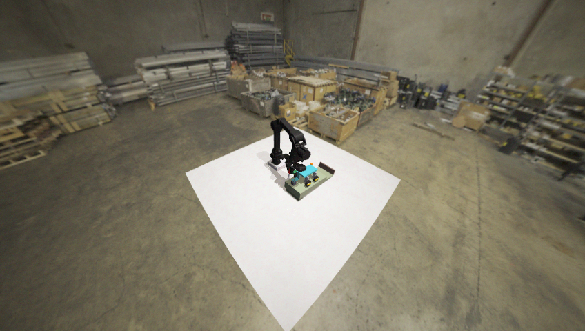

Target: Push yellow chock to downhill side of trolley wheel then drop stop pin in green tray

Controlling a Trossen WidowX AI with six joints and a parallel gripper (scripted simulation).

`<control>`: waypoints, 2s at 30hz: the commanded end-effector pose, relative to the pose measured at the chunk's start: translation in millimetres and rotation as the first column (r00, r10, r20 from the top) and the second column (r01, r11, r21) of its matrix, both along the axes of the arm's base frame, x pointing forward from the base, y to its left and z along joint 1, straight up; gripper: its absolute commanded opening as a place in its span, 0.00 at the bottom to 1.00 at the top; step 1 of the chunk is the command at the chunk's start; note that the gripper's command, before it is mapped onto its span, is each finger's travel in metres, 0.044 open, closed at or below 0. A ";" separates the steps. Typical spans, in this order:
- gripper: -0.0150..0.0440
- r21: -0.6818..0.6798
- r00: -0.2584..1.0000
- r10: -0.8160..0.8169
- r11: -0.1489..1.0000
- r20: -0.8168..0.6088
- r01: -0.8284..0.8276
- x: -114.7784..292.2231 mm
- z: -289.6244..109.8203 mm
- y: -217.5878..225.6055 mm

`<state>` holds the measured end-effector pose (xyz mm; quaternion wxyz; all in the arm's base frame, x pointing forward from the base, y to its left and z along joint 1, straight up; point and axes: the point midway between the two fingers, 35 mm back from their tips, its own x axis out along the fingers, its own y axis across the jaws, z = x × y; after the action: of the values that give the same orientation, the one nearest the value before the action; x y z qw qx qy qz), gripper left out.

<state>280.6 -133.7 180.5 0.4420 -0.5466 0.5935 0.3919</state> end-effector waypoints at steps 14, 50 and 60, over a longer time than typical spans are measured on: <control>0.25 -0.002 1.000 0.005 1.000 0.005 -0.005 -57.8 1.0 3.4; 0.25 0.009 1.000 0.005 1.000 0.007 -0.005 -45.4 -20.2 112.0; 0.25 0.013 1.000 0.005 1.000 0.007 -0.005 -43.7 -27.2 150.7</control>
<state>235.7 5.4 155.4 0.4449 -0.5489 0.5872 0.3948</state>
